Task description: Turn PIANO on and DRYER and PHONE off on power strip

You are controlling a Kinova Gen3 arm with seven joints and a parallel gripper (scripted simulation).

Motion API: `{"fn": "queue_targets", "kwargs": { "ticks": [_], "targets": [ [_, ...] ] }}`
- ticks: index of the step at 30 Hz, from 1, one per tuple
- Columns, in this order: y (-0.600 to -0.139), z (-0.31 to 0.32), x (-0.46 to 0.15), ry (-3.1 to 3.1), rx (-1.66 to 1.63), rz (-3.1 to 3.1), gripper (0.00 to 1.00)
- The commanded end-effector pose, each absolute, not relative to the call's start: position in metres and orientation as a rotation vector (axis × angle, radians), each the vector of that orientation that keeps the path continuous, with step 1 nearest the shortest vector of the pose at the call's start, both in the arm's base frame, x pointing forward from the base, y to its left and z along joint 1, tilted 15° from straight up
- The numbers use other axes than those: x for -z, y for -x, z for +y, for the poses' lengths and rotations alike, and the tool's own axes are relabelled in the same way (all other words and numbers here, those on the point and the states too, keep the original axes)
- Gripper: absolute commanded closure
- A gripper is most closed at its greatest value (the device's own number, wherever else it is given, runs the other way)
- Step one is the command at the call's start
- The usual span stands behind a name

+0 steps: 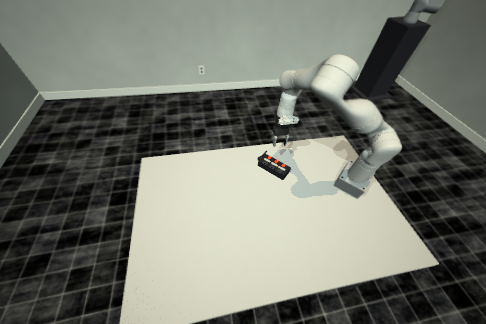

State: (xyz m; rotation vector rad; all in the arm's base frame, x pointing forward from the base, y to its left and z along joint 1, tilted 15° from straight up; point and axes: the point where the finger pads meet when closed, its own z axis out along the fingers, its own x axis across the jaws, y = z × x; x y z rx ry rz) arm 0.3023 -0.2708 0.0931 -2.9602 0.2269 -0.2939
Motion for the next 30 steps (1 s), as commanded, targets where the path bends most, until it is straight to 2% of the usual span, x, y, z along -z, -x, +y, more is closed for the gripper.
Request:
{"fn": "queue_targets", "kwargs": {
  "ticks": [1,30],
  "targets": [
    [-0.3029,-0.2723,-0.0953,2.963,0.302,0.223,0.0],
    [-0.3037,-0.2685,-0.0931,2.943,0.291,0.318,0.0]
  ]
}}
